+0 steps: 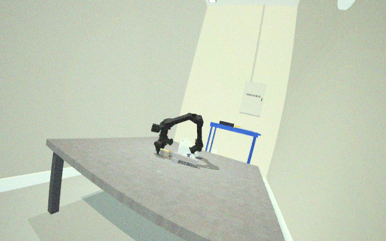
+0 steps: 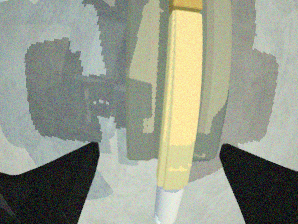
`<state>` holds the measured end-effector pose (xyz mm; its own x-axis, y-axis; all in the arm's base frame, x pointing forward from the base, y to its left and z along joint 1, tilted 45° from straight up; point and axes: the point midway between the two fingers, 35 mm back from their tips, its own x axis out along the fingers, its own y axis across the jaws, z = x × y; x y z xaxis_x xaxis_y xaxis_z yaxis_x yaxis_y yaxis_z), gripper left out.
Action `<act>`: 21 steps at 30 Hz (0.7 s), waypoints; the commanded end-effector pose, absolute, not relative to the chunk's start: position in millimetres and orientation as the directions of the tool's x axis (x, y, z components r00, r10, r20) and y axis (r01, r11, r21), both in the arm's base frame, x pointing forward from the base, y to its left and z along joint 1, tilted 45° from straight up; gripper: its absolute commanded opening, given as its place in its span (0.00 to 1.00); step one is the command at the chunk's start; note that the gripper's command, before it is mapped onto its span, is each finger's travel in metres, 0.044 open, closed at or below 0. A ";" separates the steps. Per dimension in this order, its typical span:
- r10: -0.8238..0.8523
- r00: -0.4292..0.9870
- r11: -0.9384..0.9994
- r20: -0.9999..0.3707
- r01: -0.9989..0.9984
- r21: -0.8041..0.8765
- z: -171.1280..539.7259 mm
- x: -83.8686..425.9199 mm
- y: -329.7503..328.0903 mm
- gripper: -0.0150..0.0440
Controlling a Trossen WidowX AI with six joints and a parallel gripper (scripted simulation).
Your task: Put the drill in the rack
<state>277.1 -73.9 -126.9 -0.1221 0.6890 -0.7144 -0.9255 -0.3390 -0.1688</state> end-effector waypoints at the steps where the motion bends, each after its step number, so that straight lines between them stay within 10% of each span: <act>1: 0.686 -0.119 -0.339 -0.718 -0.925 -0.171 -114.8 279.6 -86.6 1.00; 21: 0.607 -0.162 -0.352 -0.778 -0.932 -0.081 -53.5 291.3 -105.6 1.00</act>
